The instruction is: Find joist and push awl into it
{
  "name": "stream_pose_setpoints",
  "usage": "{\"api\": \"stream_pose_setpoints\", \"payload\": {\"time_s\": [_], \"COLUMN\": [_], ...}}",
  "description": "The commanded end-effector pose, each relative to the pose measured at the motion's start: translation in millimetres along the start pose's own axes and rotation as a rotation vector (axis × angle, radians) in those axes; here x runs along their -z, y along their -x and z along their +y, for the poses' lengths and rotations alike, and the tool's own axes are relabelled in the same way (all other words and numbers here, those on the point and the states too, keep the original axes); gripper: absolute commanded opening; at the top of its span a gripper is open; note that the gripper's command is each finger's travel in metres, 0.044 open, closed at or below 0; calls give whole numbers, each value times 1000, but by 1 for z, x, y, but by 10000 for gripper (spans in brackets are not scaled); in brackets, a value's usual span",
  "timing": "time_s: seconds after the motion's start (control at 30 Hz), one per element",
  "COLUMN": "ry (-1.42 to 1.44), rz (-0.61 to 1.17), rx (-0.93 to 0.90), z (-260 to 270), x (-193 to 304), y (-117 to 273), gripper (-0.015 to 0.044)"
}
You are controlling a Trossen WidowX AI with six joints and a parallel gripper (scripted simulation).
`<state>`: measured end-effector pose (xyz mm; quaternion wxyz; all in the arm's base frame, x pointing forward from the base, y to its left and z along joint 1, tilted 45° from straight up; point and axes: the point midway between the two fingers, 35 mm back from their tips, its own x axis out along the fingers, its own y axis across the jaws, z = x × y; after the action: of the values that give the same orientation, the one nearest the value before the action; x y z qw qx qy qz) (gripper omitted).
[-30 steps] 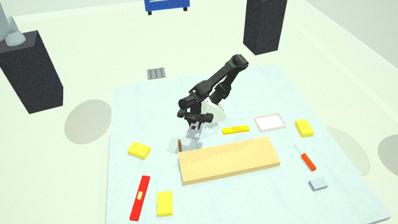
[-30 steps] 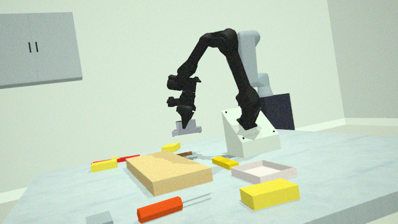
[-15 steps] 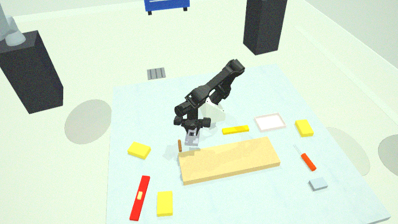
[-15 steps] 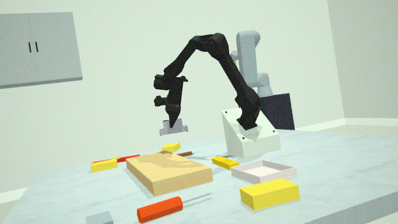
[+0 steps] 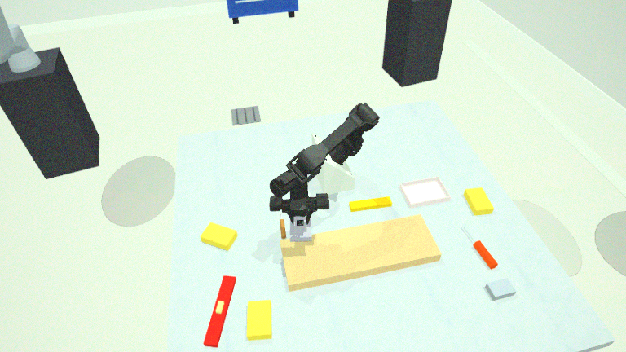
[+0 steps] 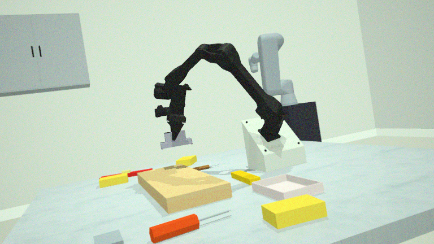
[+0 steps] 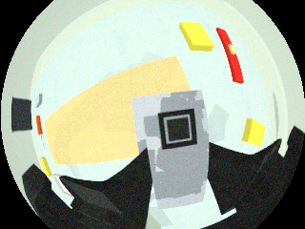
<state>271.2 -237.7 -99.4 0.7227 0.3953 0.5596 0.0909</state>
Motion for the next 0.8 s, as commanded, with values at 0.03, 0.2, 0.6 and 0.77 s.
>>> {"api": "stream_pose_setpoints", "payload": {"time_s": [0.03,0.2,0.6,0.77], "ry": [52,99,167,167], "rz": [-7,-8,-10,-10], "rx": [-18,-33,-54,-54], "z": [-1,-2,-2,-2], "x": [-17,-32,-52,-51], "y": [-5,-10,-23,-32], "gripper": [0,0,0,0]}}
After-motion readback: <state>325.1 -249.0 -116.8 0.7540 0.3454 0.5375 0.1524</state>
